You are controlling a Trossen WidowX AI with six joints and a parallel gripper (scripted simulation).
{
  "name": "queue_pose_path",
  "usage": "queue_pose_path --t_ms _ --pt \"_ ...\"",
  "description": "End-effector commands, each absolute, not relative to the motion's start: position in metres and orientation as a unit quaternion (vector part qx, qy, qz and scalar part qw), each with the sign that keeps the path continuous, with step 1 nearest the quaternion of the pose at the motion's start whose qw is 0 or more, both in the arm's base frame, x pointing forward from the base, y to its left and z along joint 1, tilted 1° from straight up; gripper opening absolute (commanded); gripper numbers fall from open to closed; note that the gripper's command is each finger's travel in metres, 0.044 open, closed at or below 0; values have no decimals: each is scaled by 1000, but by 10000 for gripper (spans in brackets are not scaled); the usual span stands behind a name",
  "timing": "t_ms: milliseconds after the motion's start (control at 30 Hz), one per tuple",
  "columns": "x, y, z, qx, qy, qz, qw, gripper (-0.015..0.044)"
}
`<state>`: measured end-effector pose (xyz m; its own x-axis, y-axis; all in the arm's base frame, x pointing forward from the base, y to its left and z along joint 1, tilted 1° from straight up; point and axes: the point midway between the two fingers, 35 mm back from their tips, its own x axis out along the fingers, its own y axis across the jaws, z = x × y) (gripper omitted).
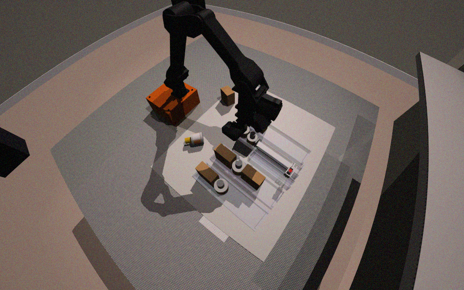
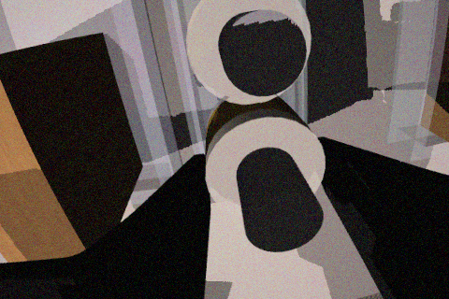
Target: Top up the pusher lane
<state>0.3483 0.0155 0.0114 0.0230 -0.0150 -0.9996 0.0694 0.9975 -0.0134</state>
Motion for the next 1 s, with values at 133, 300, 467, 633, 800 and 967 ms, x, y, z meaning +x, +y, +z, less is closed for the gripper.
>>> queue_pose_path --t_ms 133,300,467,633,800,967 --pt "353 16 10 18 691 -27 722 0" --pt "353 16 8 18 691 -27 722 0" --pt "353 16 7 18 691 -27 722 0" --pt "352 16 5 18 691 -27 722 0" --pt "352 16 3 18 691 -27 722 0" --pt "352 16 2 18 691 -27 722 0"
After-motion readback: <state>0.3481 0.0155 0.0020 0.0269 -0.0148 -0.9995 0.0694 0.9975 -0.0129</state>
